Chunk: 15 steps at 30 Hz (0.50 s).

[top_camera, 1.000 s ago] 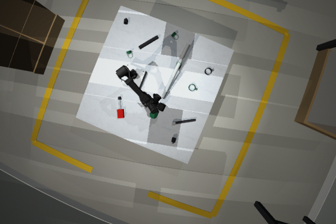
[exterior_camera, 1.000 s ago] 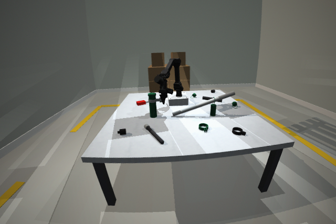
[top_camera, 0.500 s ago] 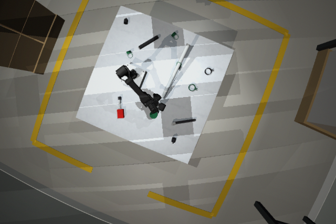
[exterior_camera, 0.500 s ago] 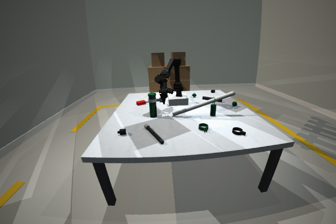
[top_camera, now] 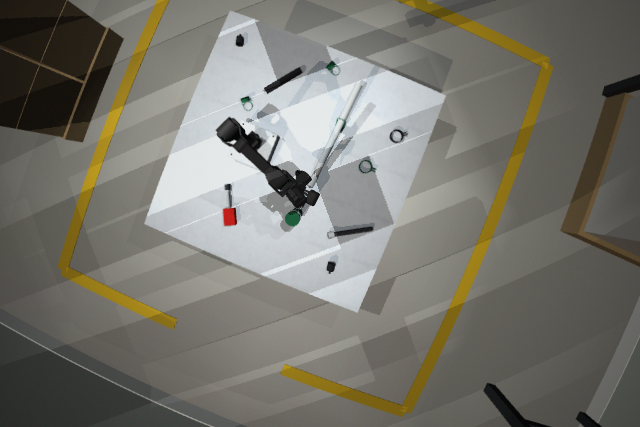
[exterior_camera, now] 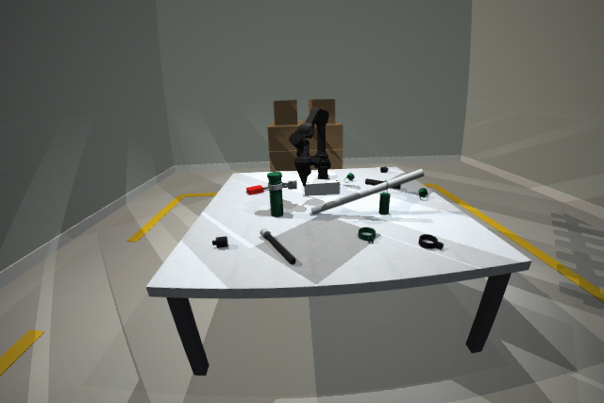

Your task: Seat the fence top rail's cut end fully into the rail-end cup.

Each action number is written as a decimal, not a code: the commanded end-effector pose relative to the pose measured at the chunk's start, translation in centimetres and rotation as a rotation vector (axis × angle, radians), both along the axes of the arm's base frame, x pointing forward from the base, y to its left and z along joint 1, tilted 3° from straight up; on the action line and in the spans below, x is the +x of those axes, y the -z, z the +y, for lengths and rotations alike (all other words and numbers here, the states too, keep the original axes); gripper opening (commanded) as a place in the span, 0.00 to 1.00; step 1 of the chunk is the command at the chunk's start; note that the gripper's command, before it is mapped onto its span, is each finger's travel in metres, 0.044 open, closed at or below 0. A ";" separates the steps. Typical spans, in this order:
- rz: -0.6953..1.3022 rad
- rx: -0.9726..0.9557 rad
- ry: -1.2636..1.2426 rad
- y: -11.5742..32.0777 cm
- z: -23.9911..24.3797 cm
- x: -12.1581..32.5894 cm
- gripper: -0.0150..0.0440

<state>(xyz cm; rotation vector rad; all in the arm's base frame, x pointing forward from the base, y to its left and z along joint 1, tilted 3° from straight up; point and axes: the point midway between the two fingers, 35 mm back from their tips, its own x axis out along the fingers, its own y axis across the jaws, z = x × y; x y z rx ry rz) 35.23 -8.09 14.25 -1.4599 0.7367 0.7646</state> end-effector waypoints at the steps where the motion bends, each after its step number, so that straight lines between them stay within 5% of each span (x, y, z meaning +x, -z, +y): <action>1: 0.004 0.089 0.119 -0.9 1.4 0.0 1.00; 15: 0.030 0.722 1.003 -7.2 10.0 -2.1 1.00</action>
